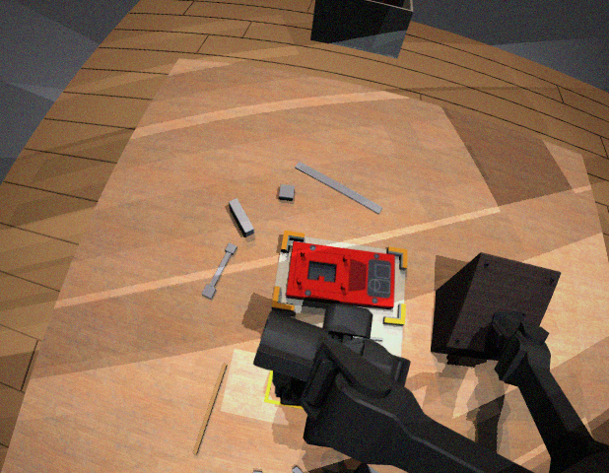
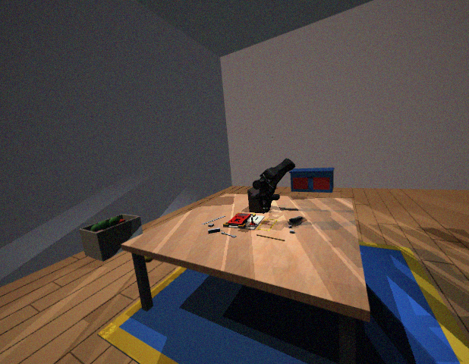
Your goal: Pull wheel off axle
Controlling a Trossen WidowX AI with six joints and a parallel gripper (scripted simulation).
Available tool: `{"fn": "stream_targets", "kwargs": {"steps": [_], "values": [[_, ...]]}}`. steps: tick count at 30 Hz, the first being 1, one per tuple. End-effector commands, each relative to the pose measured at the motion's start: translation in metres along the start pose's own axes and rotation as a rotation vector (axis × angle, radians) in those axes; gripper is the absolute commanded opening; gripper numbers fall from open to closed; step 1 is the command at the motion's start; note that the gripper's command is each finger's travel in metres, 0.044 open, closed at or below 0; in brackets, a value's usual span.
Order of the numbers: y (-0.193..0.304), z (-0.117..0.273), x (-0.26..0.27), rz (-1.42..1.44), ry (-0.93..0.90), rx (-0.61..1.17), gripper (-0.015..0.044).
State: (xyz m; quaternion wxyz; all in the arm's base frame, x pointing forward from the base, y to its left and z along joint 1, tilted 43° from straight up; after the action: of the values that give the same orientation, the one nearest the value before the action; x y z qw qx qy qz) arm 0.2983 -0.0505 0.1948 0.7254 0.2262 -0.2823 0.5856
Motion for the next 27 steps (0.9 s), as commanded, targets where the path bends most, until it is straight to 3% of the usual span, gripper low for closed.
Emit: {"fn": "stream_targets", "kwargs": {"steps": [1,14,27], "values": [[0.005,-0.002,0.004,-0.007,-0.004,0.007,0.0],[0.004,-0.03,0.004,-0.006,-0.004,0.007,0.0],[0.005,-0.102,0.005,-0.006,-0.008,0.006,0.0]]}}
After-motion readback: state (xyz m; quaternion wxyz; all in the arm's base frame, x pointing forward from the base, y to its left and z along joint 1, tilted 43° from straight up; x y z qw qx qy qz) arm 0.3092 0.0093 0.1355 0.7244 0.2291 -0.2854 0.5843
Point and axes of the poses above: the point midway between the two fingers, 35 mm back from their tips, its own z axis back along the fingers, its own x axis across the jaws, y = z × x, the point moved 10 cm from there along z, back along the fingers, and after that the axes turned 3 degrees about -z, right-handed, at the moved point
